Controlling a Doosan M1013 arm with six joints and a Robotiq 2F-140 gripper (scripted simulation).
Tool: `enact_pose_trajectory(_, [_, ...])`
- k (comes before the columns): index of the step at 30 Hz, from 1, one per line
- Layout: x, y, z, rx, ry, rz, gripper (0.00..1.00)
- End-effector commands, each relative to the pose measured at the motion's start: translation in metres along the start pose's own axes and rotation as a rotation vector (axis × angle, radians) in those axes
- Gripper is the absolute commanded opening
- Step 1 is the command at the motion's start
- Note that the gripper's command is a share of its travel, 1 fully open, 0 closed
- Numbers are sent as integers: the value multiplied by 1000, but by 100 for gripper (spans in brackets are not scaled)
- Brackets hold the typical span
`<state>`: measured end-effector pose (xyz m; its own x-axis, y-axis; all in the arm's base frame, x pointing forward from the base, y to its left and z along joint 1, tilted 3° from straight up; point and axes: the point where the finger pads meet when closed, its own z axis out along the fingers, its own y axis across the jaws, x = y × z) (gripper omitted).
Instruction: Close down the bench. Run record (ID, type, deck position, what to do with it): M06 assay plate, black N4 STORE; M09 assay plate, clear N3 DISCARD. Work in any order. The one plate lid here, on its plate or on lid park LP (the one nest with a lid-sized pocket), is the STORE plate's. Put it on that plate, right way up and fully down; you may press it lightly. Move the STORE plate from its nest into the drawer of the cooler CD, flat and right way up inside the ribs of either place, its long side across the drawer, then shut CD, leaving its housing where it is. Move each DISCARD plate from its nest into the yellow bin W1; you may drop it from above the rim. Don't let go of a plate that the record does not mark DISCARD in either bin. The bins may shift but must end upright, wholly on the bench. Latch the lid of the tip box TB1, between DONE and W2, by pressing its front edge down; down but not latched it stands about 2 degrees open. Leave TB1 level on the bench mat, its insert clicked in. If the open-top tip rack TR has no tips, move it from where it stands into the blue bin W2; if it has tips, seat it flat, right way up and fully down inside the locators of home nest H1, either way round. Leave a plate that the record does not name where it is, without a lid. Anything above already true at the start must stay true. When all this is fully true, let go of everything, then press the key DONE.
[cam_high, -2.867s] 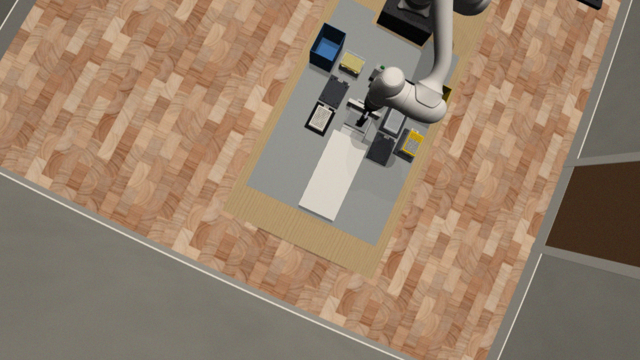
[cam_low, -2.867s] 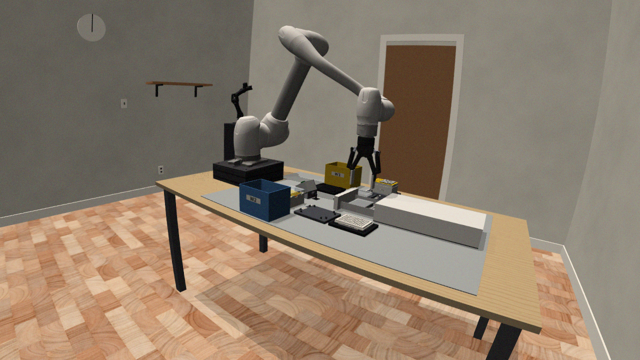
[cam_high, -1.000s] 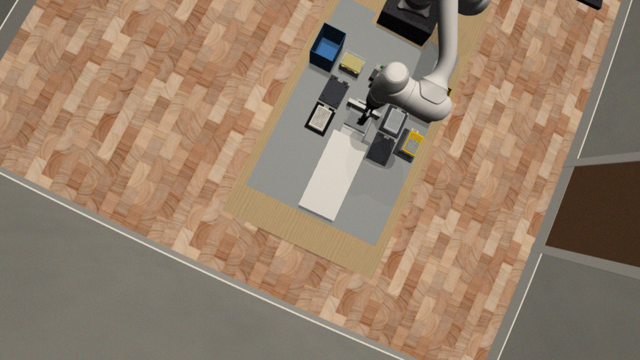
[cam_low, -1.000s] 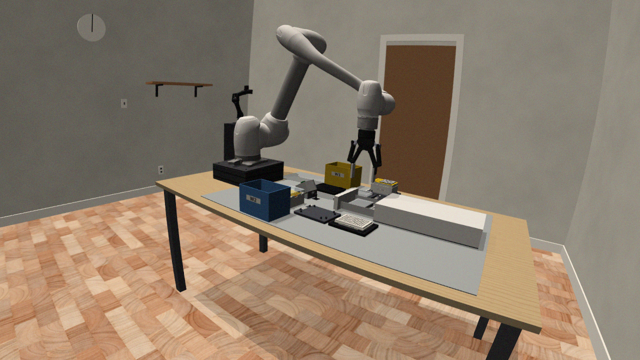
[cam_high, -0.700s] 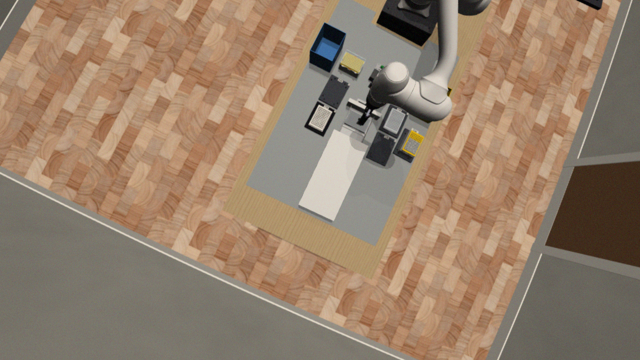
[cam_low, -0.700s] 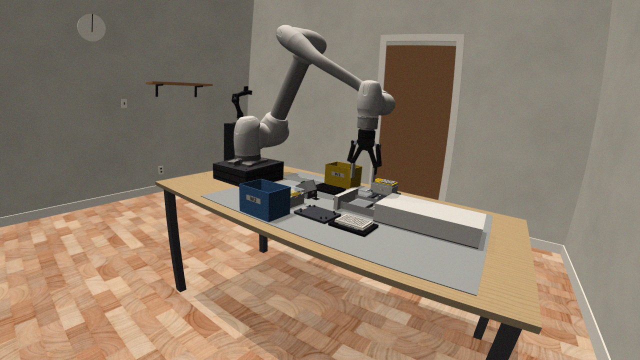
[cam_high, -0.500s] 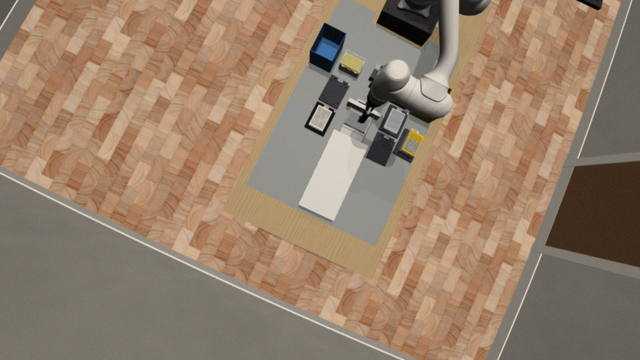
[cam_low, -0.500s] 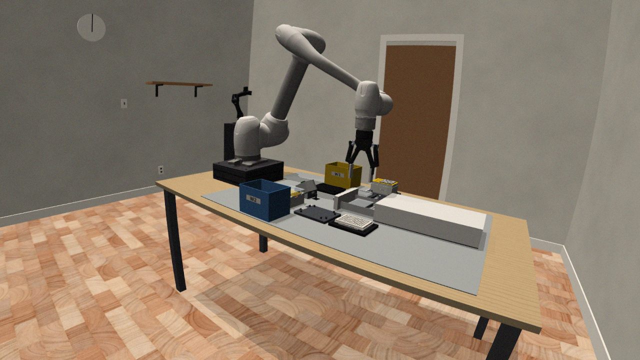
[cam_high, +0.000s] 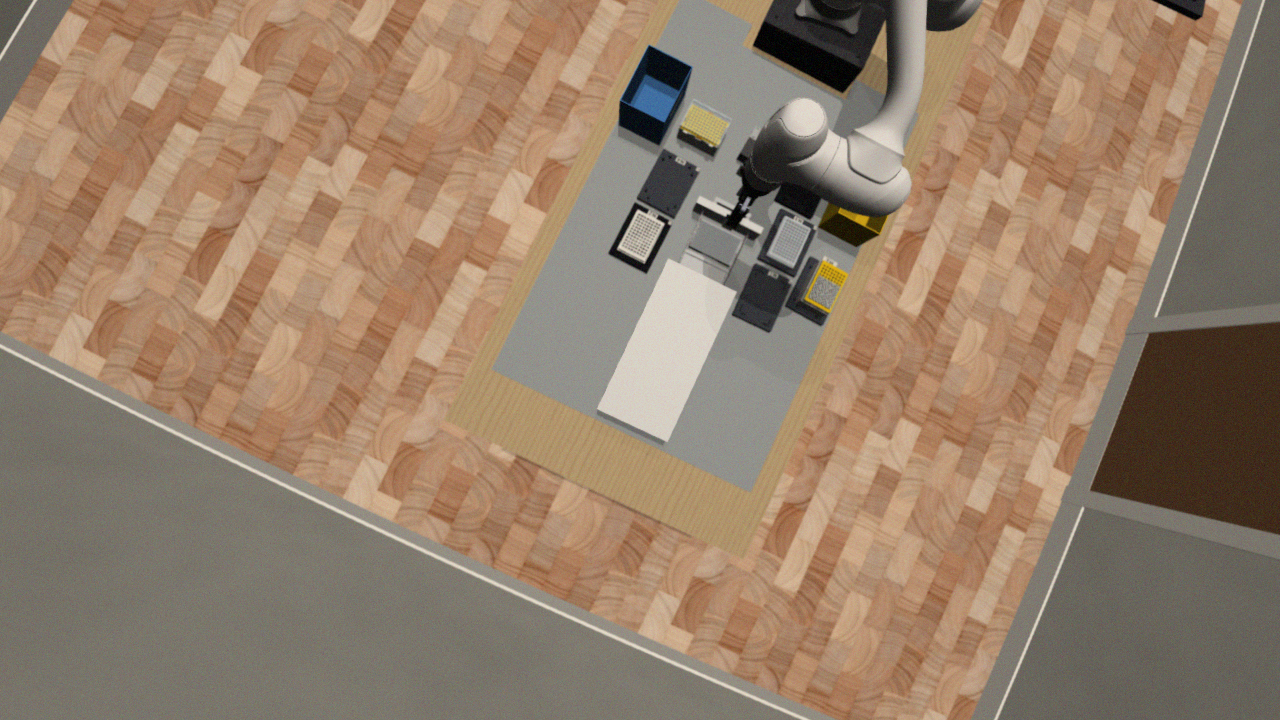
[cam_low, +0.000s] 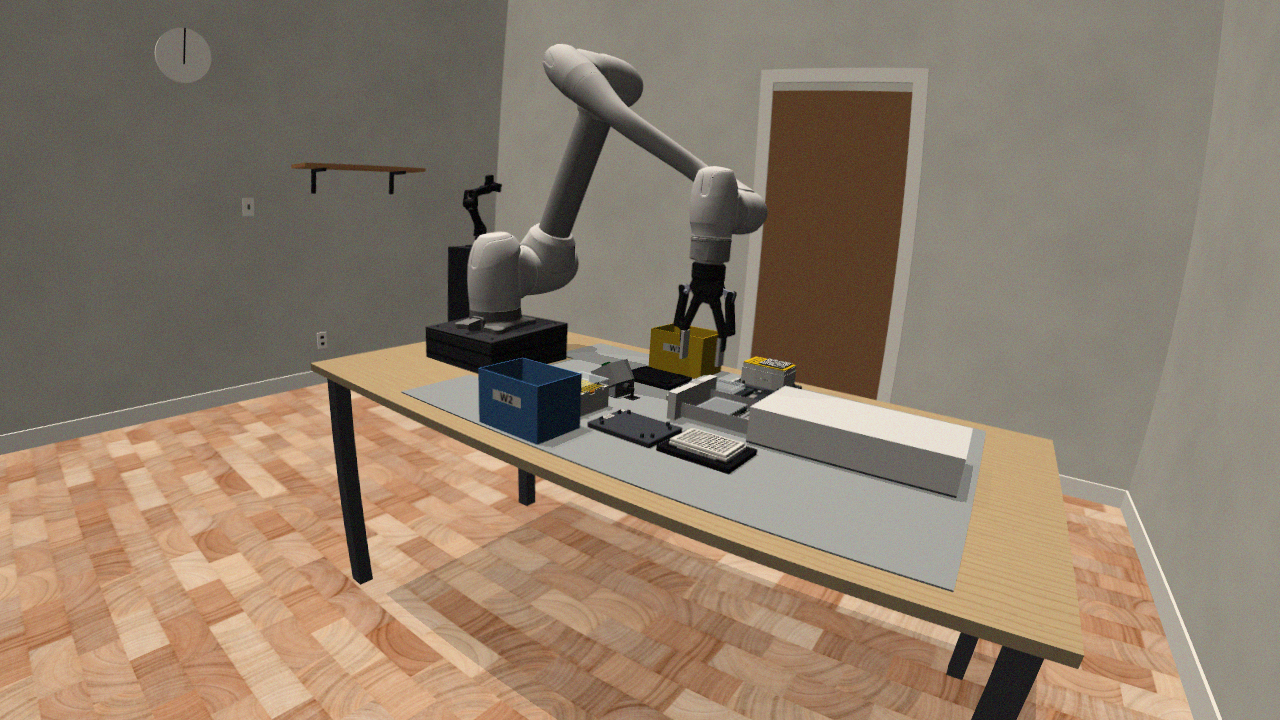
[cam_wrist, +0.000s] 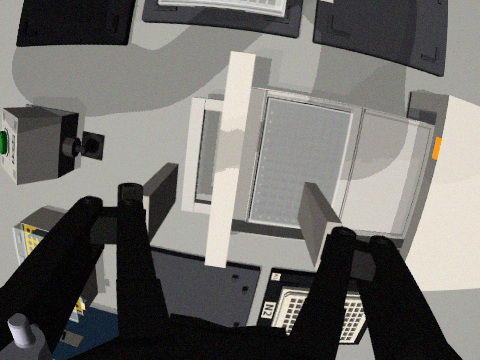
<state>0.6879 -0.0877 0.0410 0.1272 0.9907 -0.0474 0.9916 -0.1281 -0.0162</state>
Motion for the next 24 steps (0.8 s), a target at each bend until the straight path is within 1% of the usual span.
enact_pose_trajectory(1, [0,-17,4,-1,0,0,57])
enact_pose_trajectory(3, [0,-17,4,-1,0,0,57])
enact_pose_trajectory(7, [0,-33,8,-1,0,0,55])
enact_pose_trajectory(8, [0,-36,8,-1,0,0,0])
enact_pose_trajectory(18, [0,-75,18,-1,0,0,0])
enact_pose_trajectory(20, [0,-75,18,-1,0,0,0])
enact_pose_trajectory(24, [0,-91,22,-1,0,0,0])
